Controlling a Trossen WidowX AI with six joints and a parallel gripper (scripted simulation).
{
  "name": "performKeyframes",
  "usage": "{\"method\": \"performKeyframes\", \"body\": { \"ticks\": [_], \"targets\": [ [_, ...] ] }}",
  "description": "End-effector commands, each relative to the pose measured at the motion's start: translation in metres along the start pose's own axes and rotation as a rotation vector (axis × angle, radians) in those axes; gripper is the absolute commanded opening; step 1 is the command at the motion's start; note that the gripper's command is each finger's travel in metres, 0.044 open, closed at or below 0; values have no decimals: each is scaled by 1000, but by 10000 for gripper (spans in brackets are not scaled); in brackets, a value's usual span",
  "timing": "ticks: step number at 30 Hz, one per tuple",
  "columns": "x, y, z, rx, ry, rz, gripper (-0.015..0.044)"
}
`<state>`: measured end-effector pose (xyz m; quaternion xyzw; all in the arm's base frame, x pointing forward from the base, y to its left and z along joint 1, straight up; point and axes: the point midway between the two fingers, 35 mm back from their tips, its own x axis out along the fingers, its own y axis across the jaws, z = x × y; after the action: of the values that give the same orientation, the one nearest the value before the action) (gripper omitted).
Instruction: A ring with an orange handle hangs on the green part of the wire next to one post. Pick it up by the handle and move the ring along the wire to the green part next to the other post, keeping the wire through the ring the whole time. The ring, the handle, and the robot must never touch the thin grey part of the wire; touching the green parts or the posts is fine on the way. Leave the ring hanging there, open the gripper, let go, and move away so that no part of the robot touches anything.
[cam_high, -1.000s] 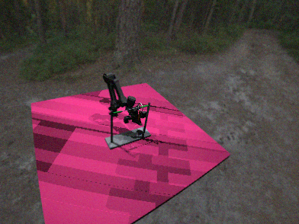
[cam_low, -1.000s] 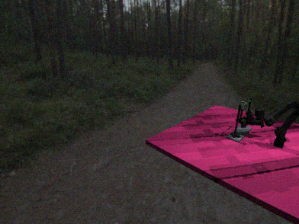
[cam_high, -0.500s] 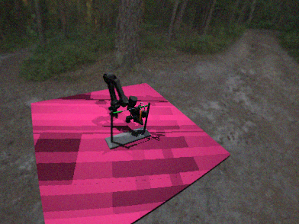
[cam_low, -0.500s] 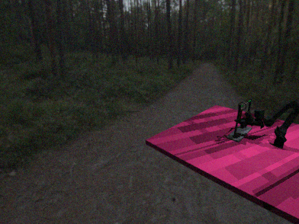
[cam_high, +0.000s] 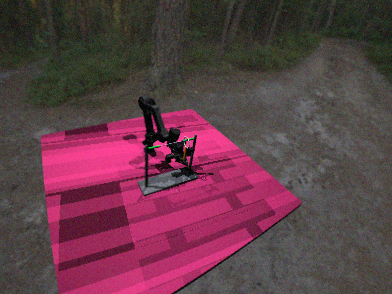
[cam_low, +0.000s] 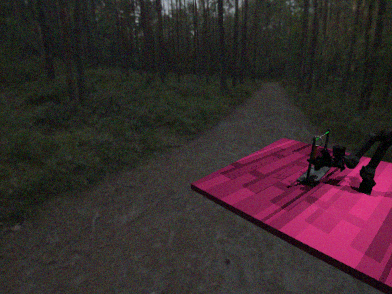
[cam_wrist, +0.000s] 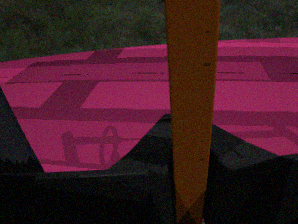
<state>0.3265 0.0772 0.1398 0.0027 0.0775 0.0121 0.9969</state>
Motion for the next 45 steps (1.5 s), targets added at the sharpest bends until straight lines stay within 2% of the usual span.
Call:
{"method": "performKeyframes", "body": {
  "ticks": [1, 19, 31, 45],
  "targets": [
    [0, -1, -7, 2, 4, -4, -150],
    [0, -1, -7, 2, 4, -4, -150],
    [-1, 0, -7, -1, 3, 0, 160],
    [-28, 1, -4, 1, 7, -2, 160]
  ]
}}
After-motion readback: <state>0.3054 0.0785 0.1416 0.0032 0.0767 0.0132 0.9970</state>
